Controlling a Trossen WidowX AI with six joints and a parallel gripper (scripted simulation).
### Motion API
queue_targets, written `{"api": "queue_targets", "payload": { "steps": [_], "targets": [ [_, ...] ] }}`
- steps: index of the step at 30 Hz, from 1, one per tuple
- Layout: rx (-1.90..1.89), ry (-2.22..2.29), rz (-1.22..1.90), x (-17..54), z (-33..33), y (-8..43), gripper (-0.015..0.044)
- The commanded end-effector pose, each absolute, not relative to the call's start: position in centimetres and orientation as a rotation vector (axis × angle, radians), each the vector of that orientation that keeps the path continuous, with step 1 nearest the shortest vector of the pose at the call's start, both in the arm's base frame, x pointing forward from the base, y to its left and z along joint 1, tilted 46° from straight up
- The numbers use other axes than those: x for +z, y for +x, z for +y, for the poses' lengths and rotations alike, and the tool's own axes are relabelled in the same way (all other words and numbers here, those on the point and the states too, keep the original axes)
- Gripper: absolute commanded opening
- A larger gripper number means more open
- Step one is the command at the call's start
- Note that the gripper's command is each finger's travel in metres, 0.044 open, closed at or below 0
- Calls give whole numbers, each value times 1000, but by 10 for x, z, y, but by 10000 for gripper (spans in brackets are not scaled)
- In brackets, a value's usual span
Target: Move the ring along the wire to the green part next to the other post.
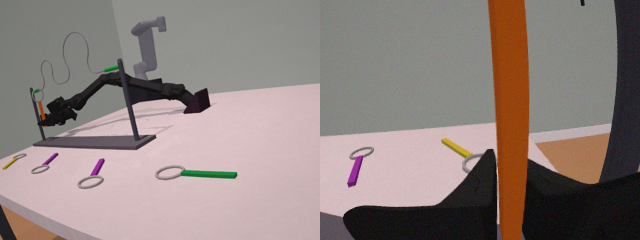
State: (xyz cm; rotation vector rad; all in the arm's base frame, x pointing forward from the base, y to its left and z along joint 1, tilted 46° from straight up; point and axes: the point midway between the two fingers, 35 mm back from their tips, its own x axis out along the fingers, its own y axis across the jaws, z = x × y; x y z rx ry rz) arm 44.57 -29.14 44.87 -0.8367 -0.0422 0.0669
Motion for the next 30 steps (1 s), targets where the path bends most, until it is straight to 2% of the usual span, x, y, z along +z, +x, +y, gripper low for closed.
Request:
{"api": "queue_targets", "payload": {
  "steps": [1, 4, 5, 30],
  "targets": [
    [67, -837, -42, 449, -291, 446, -63],
    [67, -837, -42, 449, -291, 446, -142],
    [67, -837, -42, 449, -291, 446, -150],
    [70, -833, -41, 463, -276, 444, -150]
  ]
}}
